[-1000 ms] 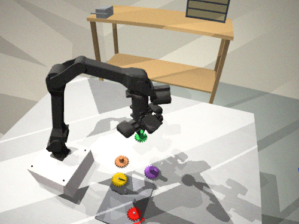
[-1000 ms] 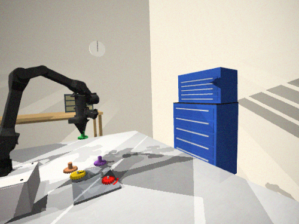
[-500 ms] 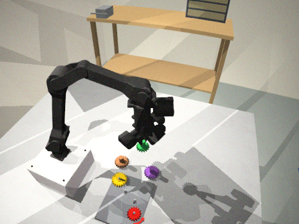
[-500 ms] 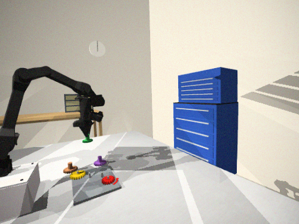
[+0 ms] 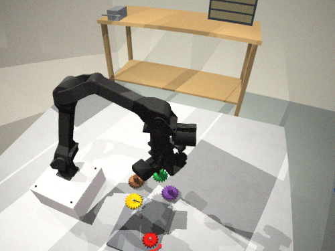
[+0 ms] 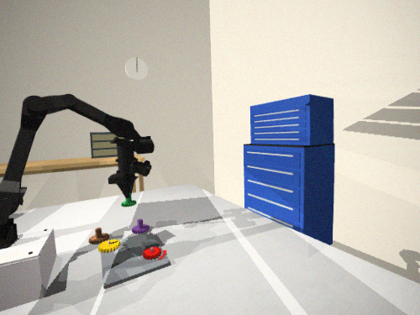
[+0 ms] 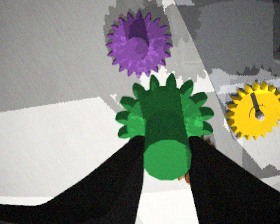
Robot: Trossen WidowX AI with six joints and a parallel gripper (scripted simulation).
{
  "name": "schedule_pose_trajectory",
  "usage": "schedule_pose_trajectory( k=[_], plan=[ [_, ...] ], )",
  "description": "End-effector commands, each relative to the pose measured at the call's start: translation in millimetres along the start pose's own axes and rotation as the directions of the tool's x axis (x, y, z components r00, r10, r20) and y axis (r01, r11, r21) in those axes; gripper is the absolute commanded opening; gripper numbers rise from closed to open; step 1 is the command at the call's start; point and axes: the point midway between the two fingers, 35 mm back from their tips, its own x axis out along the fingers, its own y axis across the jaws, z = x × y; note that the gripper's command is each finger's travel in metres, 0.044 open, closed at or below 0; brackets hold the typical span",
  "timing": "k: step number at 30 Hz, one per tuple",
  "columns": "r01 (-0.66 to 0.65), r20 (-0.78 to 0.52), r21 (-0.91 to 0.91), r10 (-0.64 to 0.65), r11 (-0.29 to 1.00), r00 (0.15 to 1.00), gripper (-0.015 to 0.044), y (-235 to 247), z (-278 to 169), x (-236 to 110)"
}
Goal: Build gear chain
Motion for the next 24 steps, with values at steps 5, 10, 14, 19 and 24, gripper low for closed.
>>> schedule_pose_trajectory(
  k=[5, 10, 14, 19, 24],
  plan=[
    [0.004, -0.007, -0.004, -0.004, 1.000, 1.000, 0.0000, -17, 14, 11],
    [0.004, -0.007, -0.004, -0.004, 1.000, 1.000, 0.0000, -27, 23, 16],
    [0.004, -0.006, -0.005, -0.004, 1.000, 1.000, 0.0000, -35, 30, 19],
    [0.005, -0.006, -0.006, -0.005, 1.000, 1.000, 0.0000, -45, 38, 24],
    [0.005, -0.006, -0.008, -0.005, 1.000, 1.000, 0.0000, -56, 45, 29]
  ],
)
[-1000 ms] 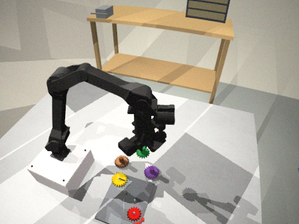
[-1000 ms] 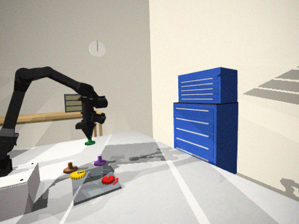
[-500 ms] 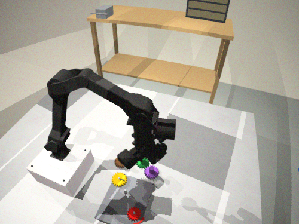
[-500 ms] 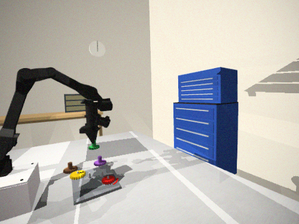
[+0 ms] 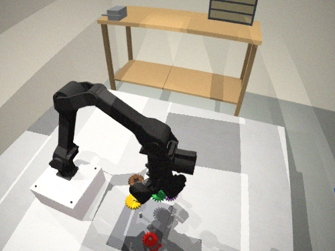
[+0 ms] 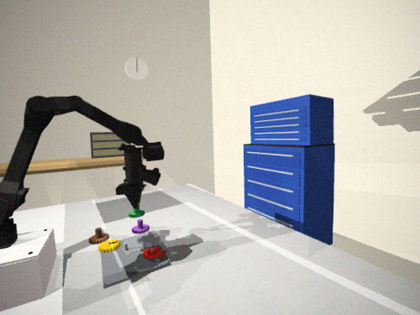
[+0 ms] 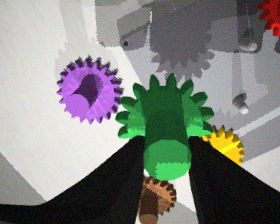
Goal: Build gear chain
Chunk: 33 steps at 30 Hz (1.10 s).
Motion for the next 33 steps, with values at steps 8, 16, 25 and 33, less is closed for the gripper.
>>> schedule_pose_trajectory(
  k=[8, 16, 25, 33],
  plan=[
    [0.001, -0.009, -0.007, -0.001, 1.000, 1.000, 0.0000, -25, 14, 13],
    [0.001, -0.008, -0.007, -0.001, 1.000, 1.000, 0.0000, -44, 24, 20],
    [0.001, -0.007, -0.007, -0.001, 1.000, 1.000, 0.0000, -66, 33, 28],
    [0.001, -0.006, -0.007, -0.001, 1.000, 1.000, 0.0000, -74, 36, 30]
  ],
)
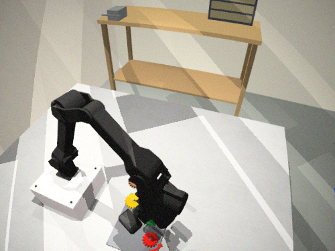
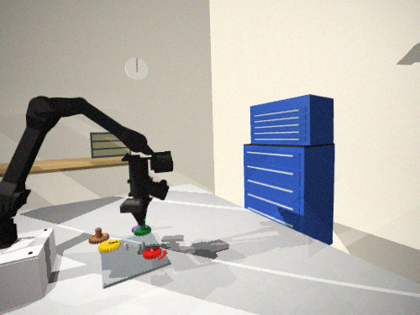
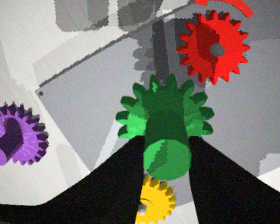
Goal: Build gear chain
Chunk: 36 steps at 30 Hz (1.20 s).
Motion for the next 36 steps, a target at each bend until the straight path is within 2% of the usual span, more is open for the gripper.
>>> schedule_pose_trajectory(
  k=[1, 20, 31, 36],
  plan=[
    [-0.003, -0.005, -0.007, 0.002, 1.000, 1.000, 0.0000, -2, 0, 1],
    [-0.003, -0.005, -0.013, 0.003, 1.000, 1.000, 0.0000, -1, 1, -1],
    [-0.003, -0.005, -0.158, 0.003, 0.987, 1.000, 0.0000, -1, 0, 13],
    [-0.003, -0.005, -0.170, 0.003, 0.985, 1.000, 0.0000, -2, 0, 20]
  ],
)
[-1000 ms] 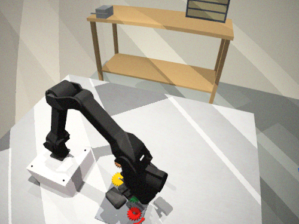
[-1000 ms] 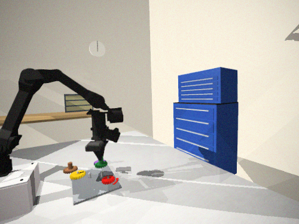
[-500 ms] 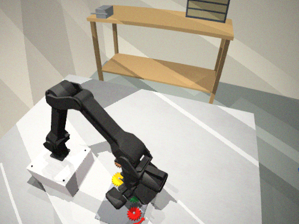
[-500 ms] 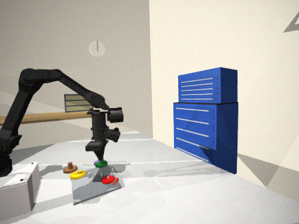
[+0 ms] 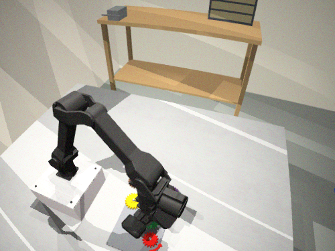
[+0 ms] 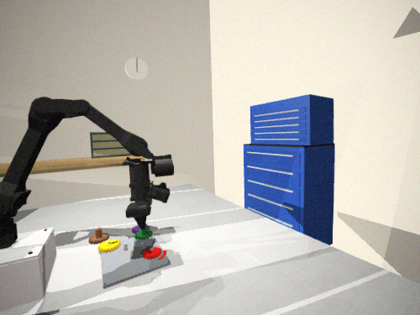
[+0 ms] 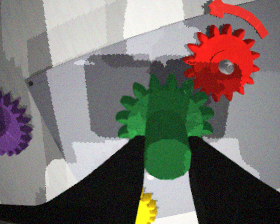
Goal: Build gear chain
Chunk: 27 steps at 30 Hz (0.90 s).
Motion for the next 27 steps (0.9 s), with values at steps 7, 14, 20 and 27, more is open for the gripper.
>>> schedule_pose_trajectory(
  k=[7, 14, 20, 27],
  plan=[
    [-0.001, -0.010, 0.062, 0.002, 0.998, 1.000, 0.0000, 0, -2, 18],
    [0.000, -0.010, 0.207, 0.002, 0.978, 1.000, 0.0000, 0, -3, 29],
    [0.001, -0.010, 0.297, 0.002, 0.955, 1.000, 0.0000, 0, -3, 35],
    [0.001, -0.010, 0.291, 0.002, 0.957, 1.000, 0.0000, 0, -2, 33]
  ],
)
